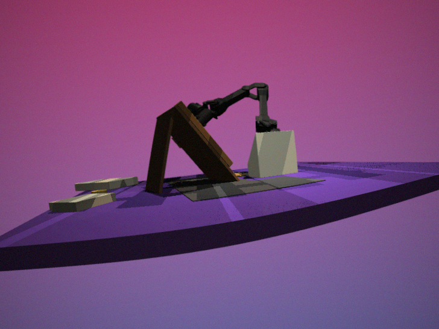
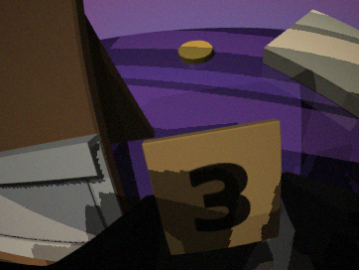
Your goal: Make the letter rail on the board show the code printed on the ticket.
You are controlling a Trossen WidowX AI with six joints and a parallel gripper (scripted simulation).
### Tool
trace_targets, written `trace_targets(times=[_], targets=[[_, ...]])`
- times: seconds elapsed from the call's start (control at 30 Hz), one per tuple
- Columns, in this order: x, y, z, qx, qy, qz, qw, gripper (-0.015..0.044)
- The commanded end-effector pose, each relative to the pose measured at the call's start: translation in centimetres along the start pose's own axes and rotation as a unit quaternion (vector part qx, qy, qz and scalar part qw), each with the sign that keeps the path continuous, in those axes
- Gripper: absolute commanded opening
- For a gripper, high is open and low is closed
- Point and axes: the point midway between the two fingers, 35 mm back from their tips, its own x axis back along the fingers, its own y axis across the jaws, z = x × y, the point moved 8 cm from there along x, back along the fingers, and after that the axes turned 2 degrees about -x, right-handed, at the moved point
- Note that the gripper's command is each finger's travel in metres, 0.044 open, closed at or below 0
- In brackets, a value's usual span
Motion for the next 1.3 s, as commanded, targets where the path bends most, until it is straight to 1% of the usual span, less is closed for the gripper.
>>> trace_targets(times=[0.0,1.27], targets=[[0.0,0.3,0.1,-0.002,0.002,0.001,1.000,0.0000],[-0.1,2.2,0.2,-0.003,0.003,0.001,1.000,0.0000]])
